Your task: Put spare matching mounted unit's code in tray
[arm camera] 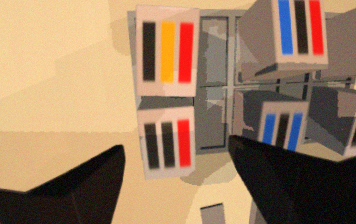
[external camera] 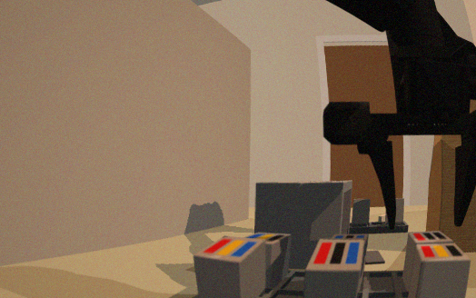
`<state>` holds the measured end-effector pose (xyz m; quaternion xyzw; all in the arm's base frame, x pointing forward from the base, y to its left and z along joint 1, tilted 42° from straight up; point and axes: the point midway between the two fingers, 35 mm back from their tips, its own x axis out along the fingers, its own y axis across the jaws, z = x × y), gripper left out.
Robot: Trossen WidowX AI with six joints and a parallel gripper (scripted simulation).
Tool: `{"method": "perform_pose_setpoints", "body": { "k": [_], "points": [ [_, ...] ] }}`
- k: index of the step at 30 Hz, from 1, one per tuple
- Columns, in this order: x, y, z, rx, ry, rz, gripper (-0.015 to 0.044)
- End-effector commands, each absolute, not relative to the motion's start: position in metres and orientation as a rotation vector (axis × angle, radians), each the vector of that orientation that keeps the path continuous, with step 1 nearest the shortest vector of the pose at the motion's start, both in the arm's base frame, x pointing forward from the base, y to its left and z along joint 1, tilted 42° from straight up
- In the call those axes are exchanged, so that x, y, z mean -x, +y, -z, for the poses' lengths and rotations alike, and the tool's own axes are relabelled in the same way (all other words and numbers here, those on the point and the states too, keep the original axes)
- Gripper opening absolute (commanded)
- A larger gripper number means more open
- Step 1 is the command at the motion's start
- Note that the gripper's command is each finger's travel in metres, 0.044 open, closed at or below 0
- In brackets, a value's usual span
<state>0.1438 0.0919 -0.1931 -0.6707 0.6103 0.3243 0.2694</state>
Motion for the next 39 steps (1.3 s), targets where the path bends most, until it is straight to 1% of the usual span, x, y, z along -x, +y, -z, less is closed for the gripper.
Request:
{"method": "perform_pose_setpoints", "body": {
  "k": [1,23,33,38,39],
  "points": [
    [-0.143,0.085,0.197,1.817,1.651,-0.876,0.03],
    [-0.142,0.06,0.223,1.819,1.654,-0.873,0.03],
    [-0.141,0.059,0.224,1.819,1.654,-0.873,0.03],
    [-0.142,0.06,0.224,1.812,1.654,-0.87,0.0169],
    [-0.142,0.06,0.224,1.812,1.654,-0.87,0.0162]
  ]
}}
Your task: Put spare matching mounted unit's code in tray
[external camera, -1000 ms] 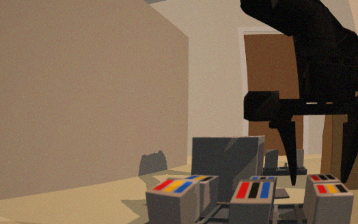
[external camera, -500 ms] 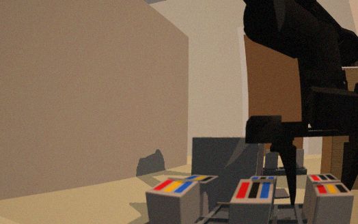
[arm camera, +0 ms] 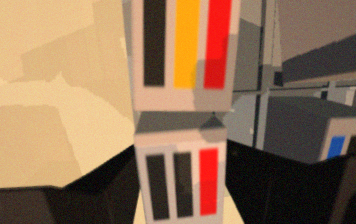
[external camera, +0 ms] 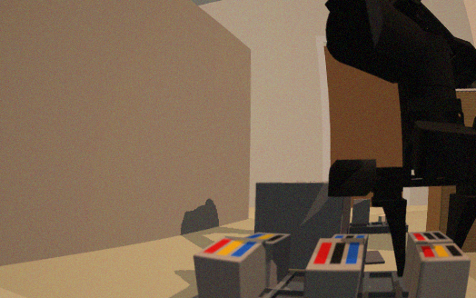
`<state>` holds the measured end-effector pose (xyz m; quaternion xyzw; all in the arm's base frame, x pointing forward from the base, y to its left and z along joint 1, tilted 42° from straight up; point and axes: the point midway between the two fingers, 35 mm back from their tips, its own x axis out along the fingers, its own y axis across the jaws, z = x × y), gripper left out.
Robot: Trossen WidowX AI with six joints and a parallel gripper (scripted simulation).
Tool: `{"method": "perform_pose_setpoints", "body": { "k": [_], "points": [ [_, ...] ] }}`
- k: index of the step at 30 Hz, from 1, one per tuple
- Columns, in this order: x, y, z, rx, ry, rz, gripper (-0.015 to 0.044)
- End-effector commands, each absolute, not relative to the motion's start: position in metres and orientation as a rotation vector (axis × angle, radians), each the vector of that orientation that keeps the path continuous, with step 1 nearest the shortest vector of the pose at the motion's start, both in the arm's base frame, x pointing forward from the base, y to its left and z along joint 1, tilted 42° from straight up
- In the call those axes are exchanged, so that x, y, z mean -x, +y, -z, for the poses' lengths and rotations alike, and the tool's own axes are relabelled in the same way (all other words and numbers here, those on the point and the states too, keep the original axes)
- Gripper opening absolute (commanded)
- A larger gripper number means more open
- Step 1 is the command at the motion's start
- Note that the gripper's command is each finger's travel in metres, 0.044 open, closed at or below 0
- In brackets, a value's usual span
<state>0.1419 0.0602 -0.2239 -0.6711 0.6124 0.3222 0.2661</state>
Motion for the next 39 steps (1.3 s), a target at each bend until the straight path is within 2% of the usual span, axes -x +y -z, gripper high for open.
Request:
{"method": "perform_pose_setpoints", "body": {
  "k": [1,6,11,20,33,39],
  "points": [
    [-0.142,0.06,0.224,1.812,1.654,-0.87,0.0155],
    [-0.142,0.06,0.224,1.812,1.654,-0.87,0.0122],
    [-0.142,0.06,0.224,1.812,1.654,-0.87,0.0],
    [-0.142,0.063,0.221,1.812,1.653,-0.871,0.0],
    [-0.138,0.111,0.167,1.816,1.652,-0.877,0.0],
    [-0.138,0.111,0.165,1.824,1.649,-0.881,0.0]
  ]
}}
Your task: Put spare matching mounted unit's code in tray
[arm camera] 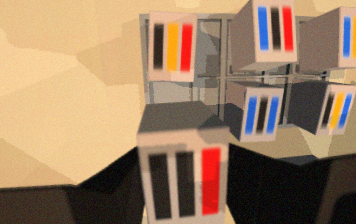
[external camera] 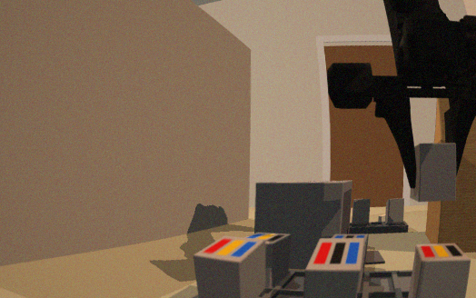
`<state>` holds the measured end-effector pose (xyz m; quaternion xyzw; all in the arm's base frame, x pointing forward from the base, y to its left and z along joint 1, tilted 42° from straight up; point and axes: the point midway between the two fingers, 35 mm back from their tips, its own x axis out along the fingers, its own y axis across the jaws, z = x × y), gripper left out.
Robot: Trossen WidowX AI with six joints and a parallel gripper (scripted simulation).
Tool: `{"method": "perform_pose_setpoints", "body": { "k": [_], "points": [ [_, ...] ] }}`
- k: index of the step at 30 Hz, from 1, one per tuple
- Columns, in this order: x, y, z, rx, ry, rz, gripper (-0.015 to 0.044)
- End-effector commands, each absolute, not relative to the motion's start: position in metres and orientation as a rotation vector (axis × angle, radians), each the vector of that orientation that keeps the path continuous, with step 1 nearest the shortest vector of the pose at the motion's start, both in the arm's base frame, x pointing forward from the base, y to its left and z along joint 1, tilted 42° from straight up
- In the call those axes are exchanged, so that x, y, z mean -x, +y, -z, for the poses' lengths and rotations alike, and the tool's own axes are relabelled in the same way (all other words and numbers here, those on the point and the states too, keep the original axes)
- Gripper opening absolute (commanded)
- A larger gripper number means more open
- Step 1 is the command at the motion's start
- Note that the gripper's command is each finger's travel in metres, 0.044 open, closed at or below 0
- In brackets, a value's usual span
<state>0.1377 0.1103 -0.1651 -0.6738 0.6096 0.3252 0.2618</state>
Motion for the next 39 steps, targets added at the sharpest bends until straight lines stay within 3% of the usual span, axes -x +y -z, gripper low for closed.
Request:
{"method": "perform_pose_setpoints", "body": {
  "k": [1,15,39],
  "points": [
    [-0.138,0.114,0.162,1.823,1.649,-0.881,0.0],
    [-0.139,0.158,0.104,1.812,1.65,-0.885,0.0],
    [-0.26,0.12,0.04,1.734,1.588,-0.961,0.0]
  ]
}}
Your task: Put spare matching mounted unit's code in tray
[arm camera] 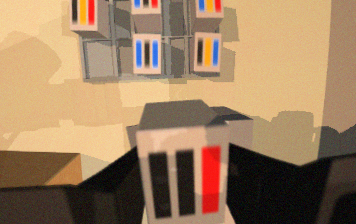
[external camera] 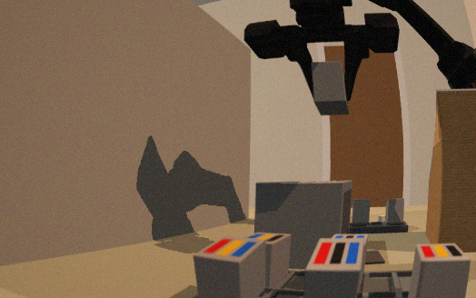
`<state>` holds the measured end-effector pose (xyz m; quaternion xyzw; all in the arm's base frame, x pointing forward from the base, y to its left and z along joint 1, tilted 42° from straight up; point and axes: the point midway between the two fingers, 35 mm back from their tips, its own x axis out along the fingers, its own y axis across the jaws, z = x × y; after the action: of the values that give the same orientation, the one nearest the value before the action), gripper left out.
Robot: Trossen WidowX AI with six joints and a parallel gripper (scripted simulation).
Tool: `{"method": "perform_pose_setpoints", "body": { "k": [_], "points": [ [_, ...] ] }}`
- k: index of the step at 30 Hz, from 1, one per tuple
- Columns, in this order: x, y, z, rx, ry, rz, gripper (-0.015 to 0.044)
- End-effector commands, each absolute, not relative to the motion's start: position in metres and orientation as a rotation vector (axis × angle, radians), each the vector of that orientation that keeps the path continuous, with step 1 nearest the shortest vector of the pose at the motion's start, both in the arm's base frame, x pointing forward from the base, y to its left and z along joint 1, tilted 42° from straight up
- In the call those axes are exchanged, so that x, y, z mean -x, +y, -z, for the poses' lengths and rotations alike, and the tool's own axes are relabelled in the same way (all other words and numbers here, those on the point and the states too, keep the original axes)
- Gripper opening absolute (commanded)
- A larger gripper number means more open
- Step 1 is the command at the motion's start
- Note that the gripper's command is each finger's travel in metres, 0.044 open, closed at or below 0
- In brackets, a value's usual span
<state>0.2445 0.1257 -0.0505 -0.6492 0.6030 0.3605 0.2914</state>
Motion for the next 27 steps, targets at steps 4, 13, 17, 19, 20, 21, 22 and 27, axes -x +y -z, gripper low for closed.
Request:
{"method": "perform_pose_setpoints", "body": {
  "k": [4,13,17,19,20,21,22,27],
  "points": [
    [-0.279,0.106,0.025,1.739,1.575,-0.961,0.0],
    [-0.317,0.064,-0.011,1.759,1.562,-0.947,0.0],
    [-0.33,0.042,-0.028,1.771,1.564,-0.935,0.0],
    [-0.336,0.03,-0.037,1.777,1.567,-0.928,0.0],
    [-0.339,0.024,-0.041,1.78,1.569,-0.925,0.0],
    [-0.341,0.018,-0.046,1.783,1.571,-0.921,0.0],
    [-0.343,0.012,-0.051,1.786,1.574,-0.917,0.0],
    [-0.352,-0.02,-0.074,1.802,1.592,-0.897,0.0]
  ]
}}
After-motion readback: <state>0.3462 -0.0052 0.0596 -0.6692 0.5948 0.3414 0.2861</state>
